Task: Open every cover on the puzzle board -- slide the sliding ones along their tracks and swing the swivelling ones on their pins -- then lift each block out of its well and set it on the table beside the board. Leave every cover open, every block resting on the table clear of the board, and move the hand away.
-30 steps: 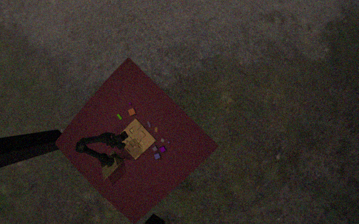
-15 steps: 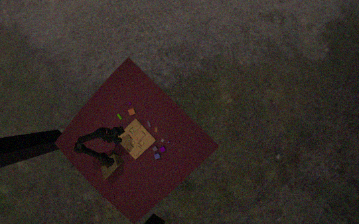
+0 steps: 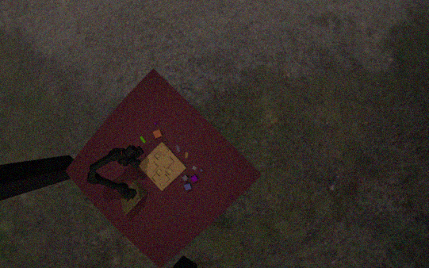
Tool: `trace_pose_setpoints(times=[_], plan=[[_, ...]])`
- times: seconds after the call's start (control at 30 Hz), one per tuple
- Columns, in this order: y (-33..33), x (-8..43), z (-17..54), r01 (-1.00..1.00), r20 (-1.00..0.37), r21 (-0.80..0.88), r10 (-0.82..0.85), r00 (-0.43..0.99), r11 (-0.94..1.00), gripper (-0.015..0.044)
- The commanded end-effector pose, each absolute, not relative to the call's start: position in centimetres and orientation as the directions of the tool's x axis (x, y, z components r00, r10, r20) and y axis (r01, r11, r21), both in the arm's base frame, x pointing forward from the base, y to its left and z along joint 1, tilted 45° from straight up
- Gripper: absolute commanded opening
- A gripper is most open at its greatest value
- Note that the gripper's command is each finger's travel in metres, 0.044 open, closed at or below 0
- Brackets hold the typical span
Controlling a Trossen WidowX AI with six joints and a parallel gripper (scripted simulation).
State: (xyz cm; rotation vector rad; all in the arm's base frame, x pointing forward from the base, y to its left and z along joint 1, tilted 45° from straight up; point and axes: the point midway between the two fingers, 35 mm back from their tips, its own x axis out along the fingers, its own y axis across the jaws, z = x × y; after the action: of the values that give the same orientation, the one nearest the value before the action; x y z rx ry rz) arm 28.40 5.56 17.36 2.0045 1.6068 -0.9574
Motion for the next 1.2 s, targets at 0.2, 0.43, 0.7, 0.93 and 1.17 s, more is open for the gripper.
trace_pose_setpoints(times=[0.2,0.43,0.7,0.93,1.17], plan=[[7.7,28.0,19.6,0.961,-0.702,-0.111,0.704,0.106,-0.255,0.008],[8.3,28.2,18.9,0.961,-0.704,-0.11,0.703,0.105,-0.255,0.008],[9.1,28.5,18.0,0.961,-0.706,-0.109,0.701,0.105,-0.254,0.008],[9.9,28.8,17.2,0.961,-0.707,-0.109,0.7,0.105,-0.254,0.008],[10.7,29.0,16.4,0.961,-0.707,-0.108,0.699,0.105,-0.254,0.008]])
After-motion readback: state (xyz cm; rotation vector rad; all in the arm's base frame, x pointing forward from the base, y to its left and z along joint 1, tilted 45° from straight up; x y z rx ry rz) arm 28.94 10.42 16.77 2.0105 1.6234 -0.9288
